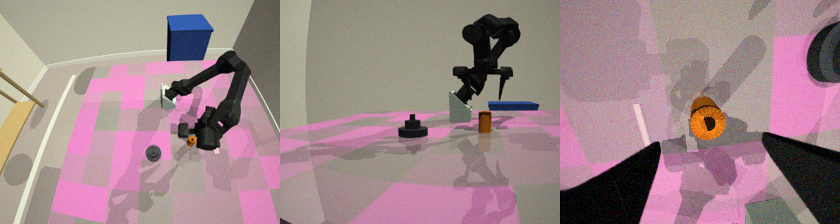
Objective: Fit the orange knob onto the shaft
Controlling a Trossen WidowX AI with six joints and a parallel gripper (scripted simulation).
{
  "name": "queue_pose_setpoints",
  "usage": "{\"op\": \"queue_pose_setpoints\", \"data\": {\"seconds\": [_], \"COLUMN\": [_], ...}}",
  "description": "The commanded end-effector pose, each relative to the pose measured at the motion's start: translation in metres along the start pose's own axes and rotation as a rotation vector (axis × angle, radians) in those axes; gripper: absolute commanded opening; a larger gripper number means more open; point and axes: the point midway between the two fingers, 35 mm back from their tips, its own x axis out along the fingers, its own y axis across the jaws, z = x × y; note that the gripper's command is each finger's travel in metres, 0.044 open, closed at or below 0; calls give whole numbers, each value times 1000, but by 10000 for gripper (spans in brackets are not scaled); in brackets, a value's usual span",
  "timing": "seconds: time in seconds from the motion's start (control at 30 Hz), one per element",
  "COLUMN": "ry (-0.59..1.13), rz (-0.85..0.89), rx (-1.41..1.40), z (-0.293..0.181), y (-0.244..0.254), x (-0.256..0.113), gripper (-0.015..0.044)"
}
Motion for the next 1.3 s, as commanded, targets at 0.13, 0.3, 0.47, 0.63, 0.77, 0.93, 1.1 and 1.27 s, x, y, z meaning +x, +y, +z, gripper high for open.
{"op": "queue_pose_setpoints", "data": {"seconds": [0.13, 0.3, 0.47, 0.63, 0.77, 0.93, 1.1, 1.27], "ry": [-5, -5, -5, -5, -5, -5, -5, -5], "rz": [6, 5, 5, 4, 4, 4, 5, 6], "rx": [5, 5, 5, 5, 5, 4, 4, 4], "z": [1, 2, 3, 3, 4, 4, 4, 3], "y": [0, -1, -1, -1, -1, -1, -1, -1], "x": [19, 24, 33, 41, 47, 55, 63, 71], "gripper": [440, 440, 440, 440, 440, 440, 440, 440]}}
